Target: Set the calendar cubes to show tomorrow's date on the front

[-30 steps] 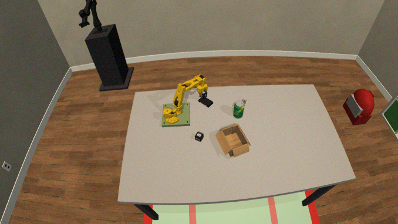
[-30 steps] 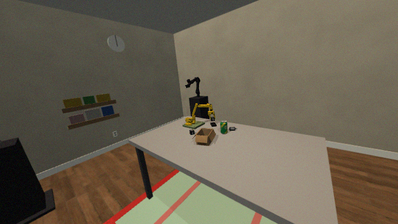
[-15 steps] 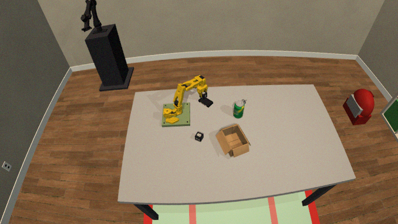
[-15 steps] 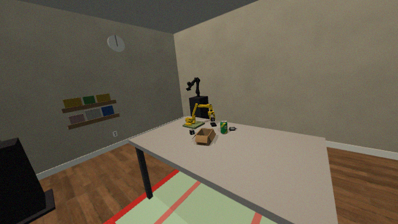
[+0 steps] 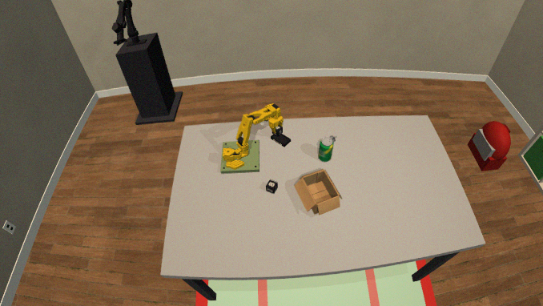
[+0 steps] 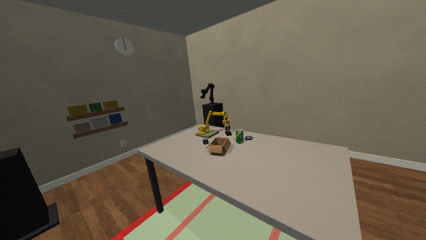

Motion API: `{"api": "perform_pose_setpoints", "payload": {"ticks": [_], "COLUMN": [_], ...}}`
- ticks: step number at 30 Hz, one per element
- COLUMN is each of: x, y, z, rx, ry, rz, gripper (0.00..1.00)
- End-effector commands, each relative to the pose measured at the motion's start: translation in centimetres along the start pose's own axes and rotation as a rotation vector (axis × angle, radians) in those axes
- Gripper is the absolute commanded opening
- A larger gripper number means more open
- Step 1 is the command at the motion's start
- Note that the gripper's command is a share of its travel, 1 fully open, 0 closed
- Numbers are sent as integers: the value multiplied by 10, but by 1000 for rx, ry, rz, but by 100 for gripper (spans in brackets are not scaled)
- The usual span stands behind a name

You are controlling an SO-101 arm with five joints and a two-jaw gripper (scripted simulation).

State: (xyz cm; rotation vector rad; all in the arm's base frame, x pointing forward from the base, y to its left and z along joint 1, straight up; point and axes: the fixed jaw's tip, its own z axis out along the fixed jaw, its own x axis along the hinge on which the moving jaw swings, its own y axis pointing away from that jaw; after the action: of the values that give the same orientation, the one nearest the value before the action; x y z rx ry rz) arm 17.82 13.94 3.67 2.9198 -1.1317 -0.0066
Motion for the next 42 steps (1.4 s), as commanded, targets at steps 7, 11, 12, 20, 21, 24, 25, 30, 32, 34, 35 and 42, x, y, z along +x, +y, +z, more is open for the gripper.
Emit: {"api": "perform_pose_setpoints", "payload": {"ticks": [7, 11, 12, 20, 21, 24, 25, 30, 32, 34, 35, 42], "x": [2, 2, 2, 2, 2, 2, 2, 2, 2, 2, 2, 2], "y": [1, 1, 1, 1, 1, 1, 1, 1, 1, 2, 2, 2], "z": [5, 5, 5, 9, 10, 11, 11, 11, 12, 13, 13, 17], "rx": [5, 5, 6, 6, 6, 6, 6, 6, 6, 6, 6, 6], "ry": [-1, -1, -1, -1, -1, -1, -1, -1, -1, -1, -1, -1], "rz": [1, 1, 1, 1, 1, 1, 1, 1, 1, 1, 2, 2], "gripper": [0, 0, 0, 0, 0, 0, 0, 0, 0, 0, 0, 0]}}
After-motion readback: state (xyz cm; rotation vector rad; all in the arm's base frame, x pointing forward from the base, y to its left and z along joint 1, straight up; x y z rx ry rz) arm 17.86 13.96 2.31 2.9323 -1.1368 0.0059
